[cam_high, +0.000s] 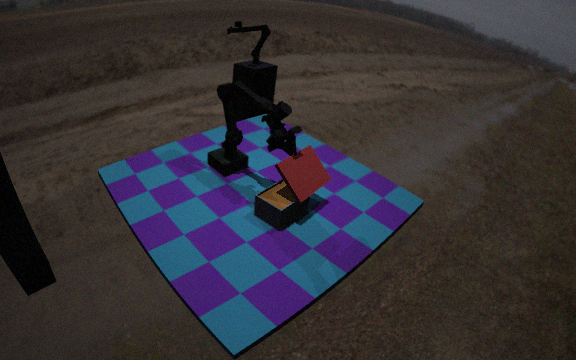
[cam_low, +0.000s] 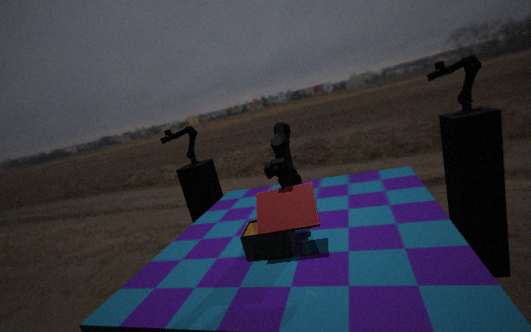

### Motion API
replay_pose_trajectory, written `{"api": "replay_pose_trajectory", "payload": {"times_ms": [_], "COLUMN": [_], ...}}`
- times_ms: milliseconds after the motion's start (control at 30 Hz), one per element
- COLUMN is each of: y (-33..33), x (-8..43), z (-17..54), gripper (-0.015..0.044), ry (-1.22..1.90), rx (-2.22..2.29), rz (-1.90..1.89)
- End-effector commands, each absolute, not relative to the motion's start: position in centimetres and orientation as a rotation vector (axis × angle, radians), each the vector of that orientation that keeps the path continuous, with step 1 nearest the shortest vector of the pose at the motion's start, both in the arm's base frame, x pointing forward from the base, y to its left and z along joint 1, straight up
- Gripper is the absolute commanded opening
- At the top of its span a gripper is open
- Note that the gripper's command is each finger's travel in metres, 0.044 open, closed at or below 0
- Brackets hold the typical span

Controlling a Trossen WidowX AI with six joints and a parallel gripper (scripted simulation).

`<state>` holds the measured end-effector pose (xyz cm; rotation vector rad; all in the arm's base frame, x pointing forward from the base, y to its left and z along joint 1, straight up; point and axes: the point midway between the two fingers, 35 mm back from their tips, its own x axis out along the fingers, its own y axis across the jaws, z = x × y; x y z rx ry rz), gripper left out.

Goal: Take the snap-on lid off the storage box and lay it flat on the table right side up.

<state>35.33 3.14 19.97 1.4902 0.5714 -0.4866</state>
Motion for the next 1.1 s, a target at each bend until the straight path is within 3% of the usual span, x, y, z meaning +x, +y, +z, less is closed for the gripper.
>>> {"api": "replay_pose_trajectory", "payload": {"times_ms": [0, 1067], "y": [3.9, 10.2], "x": [35.2, 34.1], "z": [20.3, 20.3], "gripper": [0.0, 0.0], "ry": [0.561, 0.564], "rx": [1.497, 1.503], "rz": [-0.482, -0.482]}}
